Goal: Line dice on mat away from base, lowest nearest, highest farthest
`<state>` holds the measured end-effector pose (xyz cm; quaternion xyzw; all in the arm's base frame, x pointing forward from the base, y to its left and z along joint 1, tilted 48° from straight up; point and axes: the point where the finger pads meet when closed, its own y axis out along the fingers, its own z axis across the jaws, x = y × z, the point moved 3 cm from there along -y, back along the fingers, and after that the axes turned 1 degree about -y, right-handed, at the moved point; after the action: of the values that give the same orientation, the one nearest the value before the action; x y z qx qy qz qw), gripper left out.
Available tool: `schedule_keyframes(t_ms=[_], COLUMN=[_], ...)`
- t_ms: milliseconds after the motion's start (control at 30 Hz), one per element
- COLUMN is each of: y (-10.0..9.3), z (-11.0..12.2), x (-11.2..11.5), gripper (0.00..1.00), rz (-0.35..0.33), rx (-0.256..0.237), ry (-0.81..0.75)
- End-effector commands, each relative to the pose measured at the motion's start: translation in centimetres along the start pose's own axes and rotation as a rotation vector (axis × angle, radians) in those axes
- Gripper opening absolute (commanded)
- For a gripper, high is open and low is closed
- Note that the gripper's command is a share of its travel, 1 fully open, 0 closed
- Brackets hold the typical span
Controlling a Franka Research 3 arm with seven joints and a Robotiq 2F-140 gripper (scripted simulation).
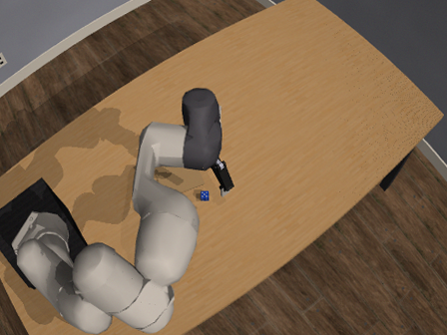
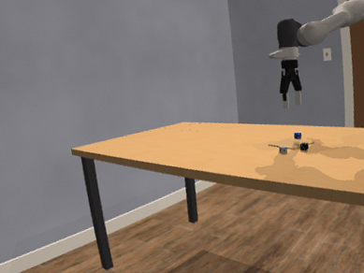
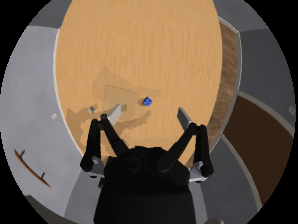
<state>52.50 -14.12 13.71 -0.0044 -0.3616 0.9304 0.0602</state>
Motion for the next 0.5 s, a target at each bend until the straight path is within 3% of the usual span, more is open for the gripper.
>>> schedule_keyframes(t_ms=[0, 233, 467], y=[2.3, 7.1, 8.3], z=[-0.1, -0.3, -0.4], x=[0.0, -0.1, -0.1], gripper=[1.0, 1.0, 1.0], rz=[0.0, 0.0, 0.0], rx=[-0.003, -0.003, -0.003], ry=[0.007, 0.007, 0.007])
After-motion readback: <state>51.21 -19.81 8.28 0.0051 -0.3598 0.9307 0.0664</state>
